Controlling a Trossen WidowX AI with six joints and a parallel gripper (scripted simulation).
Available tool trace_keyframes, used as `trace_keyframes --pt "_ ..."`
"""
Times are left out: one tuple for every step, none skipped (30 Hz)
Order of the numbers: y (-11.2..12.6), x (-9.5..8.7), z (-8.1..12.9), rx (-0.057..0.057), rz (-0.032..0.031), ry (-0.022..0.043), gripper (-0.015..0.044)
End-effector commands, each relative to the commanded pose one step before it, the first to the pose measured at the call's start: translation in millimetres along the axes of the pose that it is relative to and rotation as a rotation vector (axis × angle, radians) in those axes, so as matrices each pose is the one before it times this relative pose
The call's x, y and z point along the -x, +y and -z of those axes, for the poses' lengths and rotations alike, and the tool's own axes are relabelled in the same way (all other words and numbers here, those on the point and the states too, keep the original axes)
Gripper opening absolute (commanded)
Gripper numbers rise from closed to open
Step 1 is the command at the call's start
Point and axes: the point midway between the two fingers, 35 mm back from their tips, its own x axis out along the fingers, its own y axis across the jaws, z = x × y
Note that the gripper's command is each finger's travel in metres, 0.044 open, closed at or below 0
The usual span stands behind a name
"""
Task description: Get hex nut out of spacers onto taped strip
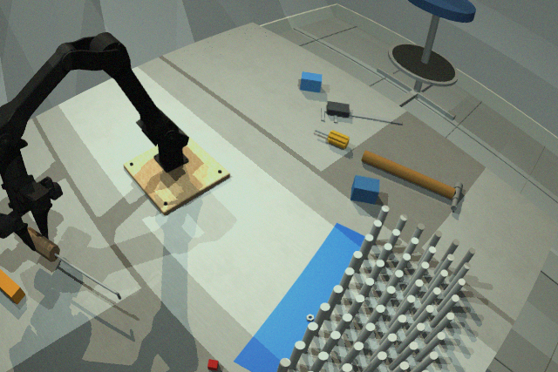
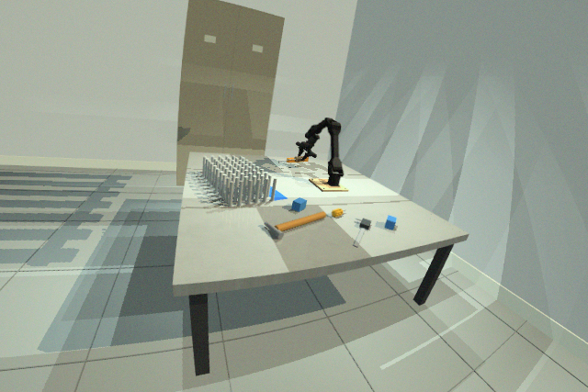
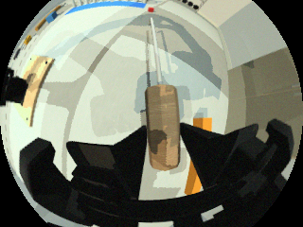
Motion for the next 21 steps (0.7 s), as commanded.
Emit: trace_keyframes --pt "0.48 -2.69 -0.23 0.0027 0.00397 -0.00654 0.0" --pt "0.3 -0.62 0.17 0.0 -0.00001 0.0 0.0" --pt "0.3 -0.62 0.17 0.0 -0.00001 0.0 0.0" --pt "0.3 -0.62 0.16 0.0 -0.00001 0.0 0.0" --pt "0.3 -0.62 0.16 0.0 -0.00001 0.0 0.0" --pt "0.3 -0.62 0.16 0.0 -0.00001 0.0 0.0" --pt "0.3 -0.62 0.16 0.0 -0.00001 0.0 0.0" --pt "0.31 -0.62 0.16 0.0 -0.00001 0.0 0.0" --pt "0.31 -0.62 0.16 0.0 -0.00001 0.0 0.0" --pt "0.31 -0.62 0.16 0.0 -0.00001 0.0 0.0" --pt "0.31 -0.61 0.16 0.0 -0.00001 0.0 0.0" --pt "0.31 -0.61 0.16 0.0 -0.00001 -0.00001 0.0" --pt "0.31 -0.61 0.16 0.0 -0.00001 -0.00001 0.0" --pt "0.31 -0.61 0.15 0.0 -0.00001 -0.00001 0.0" --pt "0.32 -0.61 0.15 0.0 -0.00001 -0.00001 0.0" --pt "0.32 -0.61 0.15 0.0 -0.00001 -0.00001 0.0" --pt "0.32 -0.61 0.15 0.0 -0.00001 -0.00001 0.0" --pt "0.32 -0.61 0.15 0.0 -0.00001 -0.00001 0.0" --pt "0.32 -0.61 0.15 0.0 -0.00001 -0.00001 0.0" --pt "0.32 -0.61 0.15 0.0 -0.00001 -0.00001 0.0" --pt "0.32 -0.61 0.15 0.0 -0.00001 -0.00001 0.0"
